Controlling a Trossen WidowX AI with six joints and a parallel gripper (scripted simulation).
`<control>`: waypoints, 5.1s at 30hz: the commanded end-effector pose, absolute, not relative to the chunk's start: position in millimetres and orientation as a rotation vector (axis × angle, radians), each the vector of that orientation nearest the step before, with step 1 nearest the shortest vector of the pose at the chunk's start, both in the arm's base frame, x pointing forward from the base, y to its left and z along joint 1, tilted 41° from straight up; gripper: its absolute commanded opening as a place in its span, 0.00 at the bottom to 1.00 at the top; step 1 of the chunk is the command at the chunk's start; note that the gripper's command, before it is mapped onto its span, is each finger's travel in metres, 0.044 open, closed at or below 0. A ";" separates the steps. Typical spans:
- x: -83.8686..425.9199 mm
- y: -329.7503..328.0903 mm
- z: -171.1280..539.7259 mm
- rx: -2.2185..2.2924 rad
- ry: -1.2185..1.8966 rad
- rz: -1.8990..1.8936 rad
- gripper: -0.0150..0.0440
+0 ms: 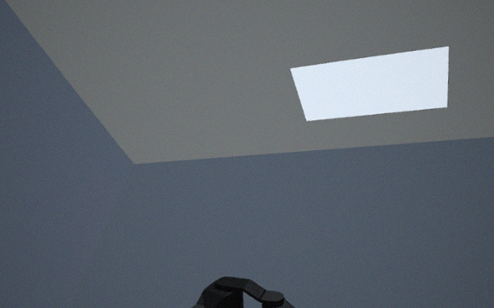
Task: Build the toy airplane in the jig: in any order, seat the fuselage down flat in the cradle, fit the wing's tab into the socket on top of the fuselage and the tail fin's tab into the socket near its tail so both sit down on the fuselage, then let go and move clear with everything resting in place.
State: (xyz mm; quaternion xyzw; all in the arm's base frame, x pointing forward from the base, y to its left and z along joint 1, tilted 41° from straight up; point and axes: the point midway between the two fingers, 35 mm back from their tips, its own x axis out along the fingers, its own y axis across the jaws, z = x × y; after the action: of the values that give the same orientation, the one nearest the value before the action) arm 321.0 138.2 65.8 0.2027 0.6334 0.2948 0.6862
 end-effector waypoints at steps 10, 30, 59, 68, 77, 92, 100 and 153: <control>320.7 149.4 48.1 0.459 1.431 0.652 1.00; 320.2 167.2 28.3 0.461 1.431 0.653 0.91; 334.8 144.4 47.2 0.470 1.385 0.615 0.25; 333.7 126.6 66.6 0.461 1.400 0.620 0.25; 330.0 109.3 87.4 0.456 1.414 0.629 0.25; 318.8 83.5 122.9 0.457 1.432 0.649 0.25; 320.3 74.6 114.3 0.413 1.418 0.674 0.25; 304.2 -38.5 -10.1 -0.251 1.063 1.146 0.25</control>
State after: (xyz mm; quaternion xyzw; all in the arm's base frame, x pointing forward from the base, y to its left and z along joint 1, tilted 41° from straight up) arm 308.9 -33.2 -0.5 -0.0970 0.4878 0.5016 0.7078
